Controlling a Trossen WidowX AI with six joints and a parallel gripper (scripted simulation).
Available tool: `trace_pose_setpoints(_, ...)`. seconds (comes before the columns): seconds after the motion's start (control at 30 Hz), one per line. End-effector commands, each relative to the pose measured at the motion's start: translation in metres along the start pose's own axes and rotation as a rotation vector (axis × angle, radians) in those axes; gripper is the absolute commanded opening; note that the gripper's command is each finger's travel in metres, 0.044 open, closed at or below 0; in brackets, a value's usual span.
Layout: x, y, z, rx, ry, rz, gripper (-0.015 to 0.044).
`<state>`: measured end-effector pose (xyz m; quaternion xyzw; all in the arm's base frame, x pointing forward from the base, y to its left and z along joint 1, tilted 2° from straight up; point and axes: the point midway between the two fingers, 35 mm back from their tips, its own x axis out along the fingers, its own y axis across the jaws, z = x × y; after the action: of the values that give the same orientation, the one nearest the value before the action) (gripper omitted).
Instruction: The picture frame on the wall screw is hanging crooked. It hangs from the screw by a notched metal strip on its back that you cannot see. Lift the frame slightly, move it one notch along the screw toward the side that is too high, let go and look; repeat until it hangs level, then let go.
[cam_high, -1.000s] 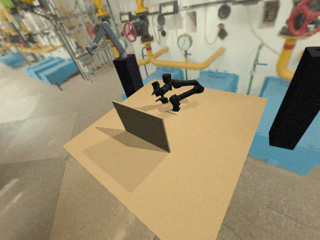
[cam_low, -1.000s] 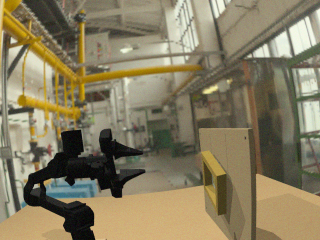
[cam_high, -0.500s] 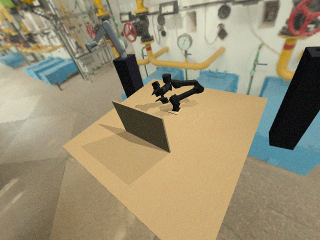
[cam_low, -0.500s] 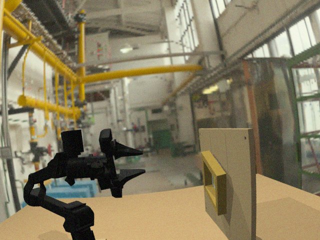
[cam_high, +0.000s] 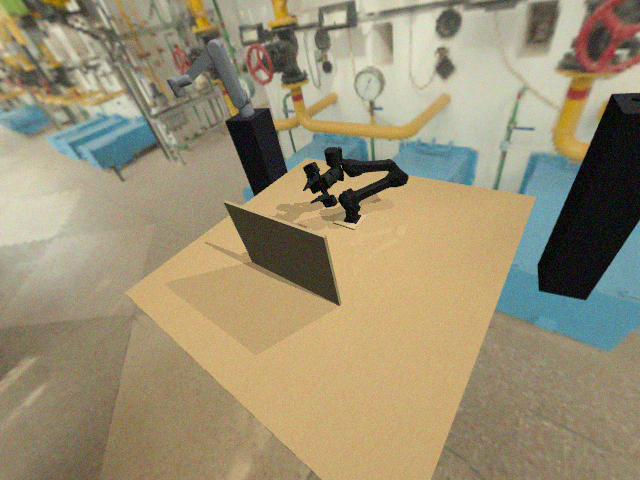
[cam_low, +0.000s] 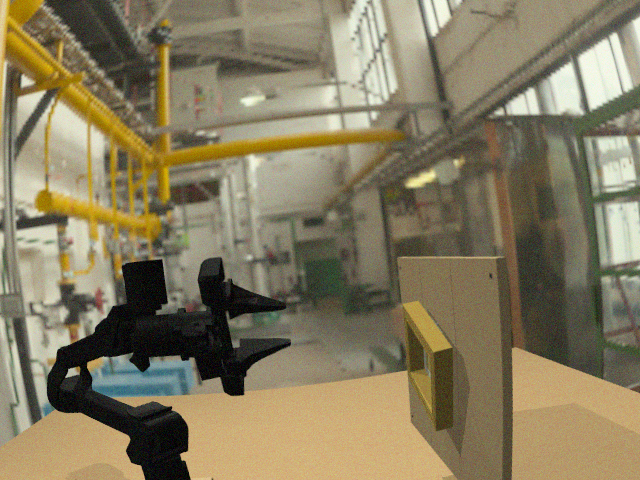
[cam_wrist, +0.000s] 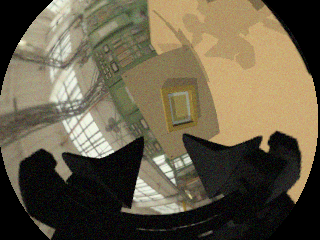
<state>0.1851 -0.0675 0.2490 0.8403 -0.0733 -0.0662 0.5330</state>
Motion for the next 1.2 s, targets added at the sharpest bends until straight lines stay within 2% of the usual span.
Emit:
trace_pose_setpoints(0.0,0.000,0.000,-0.001,0.004,0.005,-0.002,0.0260)
trace_pose_setpoints(0.27,0.003,-0.001,0.001,-0.007,0.000,-0.001,0.0260)
trace_pose_setpoints(0.6,0.062,-0.030,0.011,-0.133,0.007,0.003,0.0260)
trace_pose_setpoints(1.17,0.063,-0.031,0.011,-0.135,0.007,0.003,0.0260)
